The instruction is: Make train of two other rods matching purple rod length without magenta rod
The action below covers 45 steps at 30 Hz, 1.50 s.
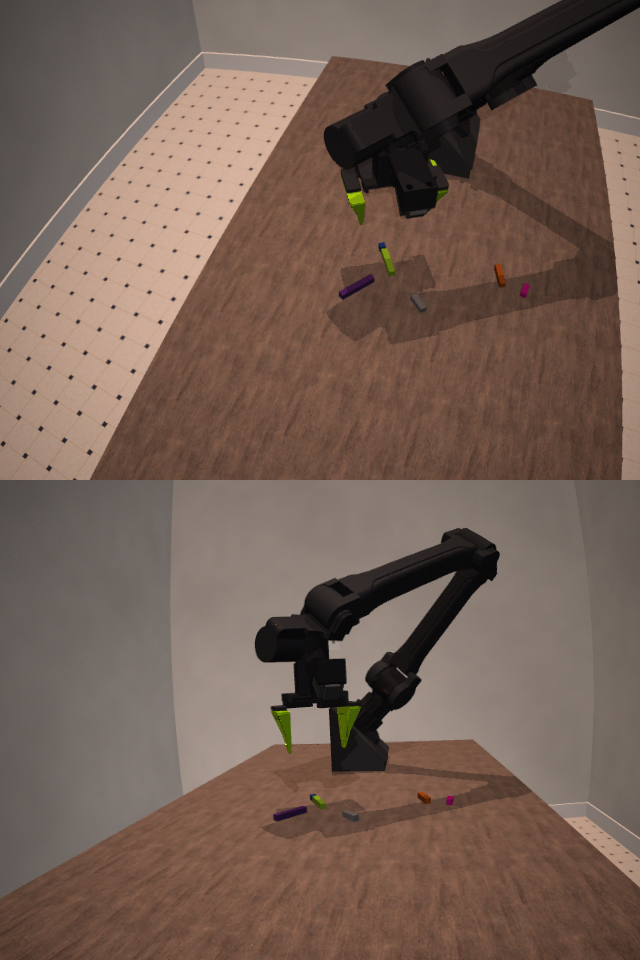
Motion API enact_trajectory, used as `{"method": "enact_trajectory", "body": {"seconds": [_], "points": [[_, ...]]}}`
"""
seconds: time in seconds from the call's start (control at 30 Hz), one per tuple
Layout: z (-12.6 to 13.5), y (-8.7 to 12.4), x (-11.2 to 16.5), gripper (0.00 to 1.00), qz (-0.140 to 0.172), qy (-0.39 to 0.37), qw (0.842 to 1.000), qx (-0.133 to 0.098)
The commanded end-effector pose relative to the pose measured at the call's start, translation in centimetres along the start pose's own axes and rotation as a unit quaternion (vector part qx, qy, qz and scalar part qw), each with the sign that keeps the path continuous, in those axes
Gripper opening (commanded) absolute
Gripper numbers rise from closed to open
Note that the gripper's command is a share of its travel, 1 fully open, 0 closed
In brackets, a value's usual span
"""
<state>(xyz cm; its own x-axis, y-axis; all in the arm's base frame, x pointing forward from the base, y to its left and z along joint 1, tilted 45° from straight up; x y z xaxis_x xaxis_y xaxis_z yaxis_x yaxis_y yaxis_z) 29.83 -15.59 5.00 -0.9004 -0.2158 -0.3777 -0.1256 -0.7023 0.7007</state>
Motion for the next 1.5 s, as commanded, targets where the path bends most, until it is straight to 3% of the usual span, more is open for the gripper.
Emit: {"method": "enact_trajectory", "body": {"seconds": [0.0, 0.33, 0.47, 0.63, 1.47], "points": [[-1.0, 3.6, -1.5, 1.00, -0.018, 0.021, 0.999, 0.028], [-0.8, 9.4, -1.3, 1.00, -0.016, 0.020, 0.999, 0.030], [-1.3, 9.8, -0.9, 1.00, -0.014, 0.013, 1.000, 0.021], [-0.7, 12.0, -1.2, 1.00, -0.016, 0.020, 0.999, 0.031], [-0.7, 11.6, -1.5, 1.00, -0.011, 0.023, 0.999, 0.023]]}}
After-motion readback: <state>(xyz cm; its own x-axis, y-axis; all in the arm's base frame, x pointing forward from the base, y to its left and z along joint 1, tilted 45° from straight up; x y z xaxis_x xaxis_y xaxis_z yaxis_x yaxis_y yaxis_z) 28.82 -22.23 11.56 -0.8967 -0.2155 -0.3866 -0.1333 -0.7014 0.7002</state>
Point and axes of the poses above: the point where the finger pads meet when closed, its own y axis back along the fingers, its own z axis across the jaws, x = y × z, the point moved 10 cm from there along y, back along the fingers, and after that the axes turned 4 degrees about y, right-handed, at the moved point
